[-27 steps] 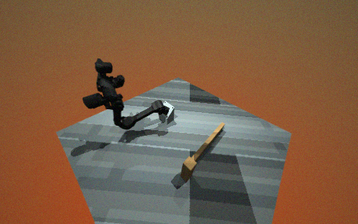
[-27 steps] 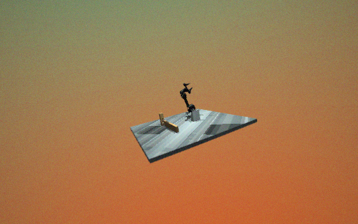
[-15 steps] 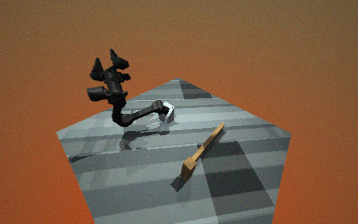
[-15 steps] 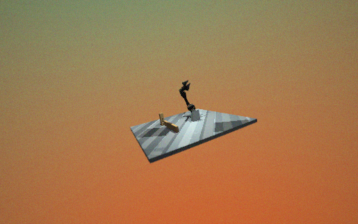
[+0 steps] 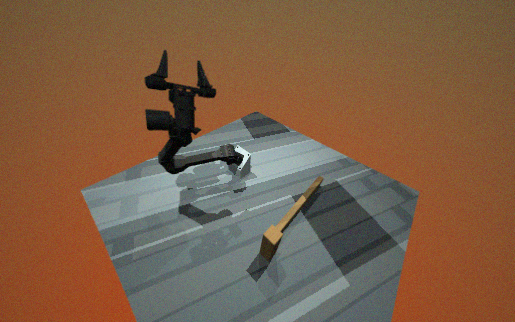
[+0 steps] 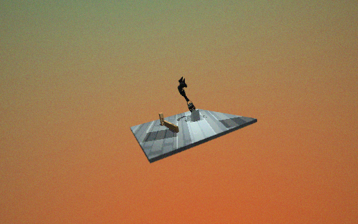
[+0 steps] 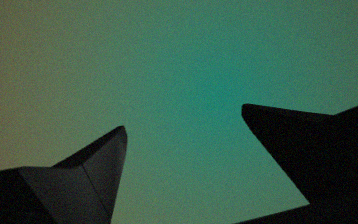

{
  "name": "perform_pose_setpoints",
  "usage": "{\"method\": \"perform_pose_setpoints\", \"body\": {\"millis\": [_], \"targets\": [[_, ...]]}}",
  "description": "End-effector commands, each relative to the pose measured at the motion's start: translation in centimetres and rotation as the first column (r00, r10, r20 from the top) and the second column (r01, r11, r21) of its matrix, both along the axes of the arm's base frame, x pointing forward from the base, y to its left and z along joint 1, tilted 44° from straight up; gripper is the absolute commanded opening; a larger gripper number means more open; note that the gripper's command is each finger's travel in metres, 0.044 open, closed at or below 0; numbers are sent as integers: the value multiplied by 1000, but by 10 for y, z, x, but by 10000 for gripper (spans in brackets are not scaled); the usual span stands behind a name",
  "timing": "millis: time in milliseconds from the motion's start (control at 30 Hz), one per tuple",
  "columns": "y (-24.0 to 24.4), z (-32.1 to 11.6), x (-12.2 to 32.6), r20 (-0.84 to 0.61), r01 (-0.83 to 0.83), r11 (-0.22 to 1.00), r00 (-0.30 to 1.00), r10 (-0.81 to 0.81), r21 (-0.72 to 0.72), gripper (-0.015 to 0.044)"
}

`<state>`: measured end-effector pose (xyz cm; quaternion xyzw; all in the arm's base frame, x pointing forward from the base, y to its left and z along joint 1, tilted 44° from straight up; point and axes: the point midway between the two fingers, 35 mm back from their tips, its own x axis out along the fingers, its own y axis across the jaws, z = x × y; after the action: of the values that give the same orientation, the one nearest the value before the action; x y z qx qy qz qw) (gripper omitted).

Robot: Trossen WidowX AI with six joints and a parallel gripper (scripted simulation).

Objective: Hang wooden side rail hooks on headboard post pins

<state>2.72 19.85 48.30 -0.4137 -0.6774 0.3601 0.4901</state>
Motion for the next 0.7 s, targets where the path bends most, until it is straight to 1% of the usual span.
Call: {"method": "perform_pose_setpoints", "body": {"millis": [0,67,167,333,433,500,567,667], "targets": [[21,-16,63,-480,59,995,873,-88,-74,440],[25,-23,84,-616,76,994,780,-111,-83,440],[29,-36,114,-773,108,990,619,-138,-90,440],[28,-60,163,-945,180,980,300,-132,-80,440],[23,-75,191,-992,238,969,93,-85,-61,440],[19,-86,209,-998,286,957,-48,-30,-42,440],[13,-98,226,-983,341,940,-179,40,-23,440],[3,-116,250,-924,433,901,-344,169,4,440]]}}
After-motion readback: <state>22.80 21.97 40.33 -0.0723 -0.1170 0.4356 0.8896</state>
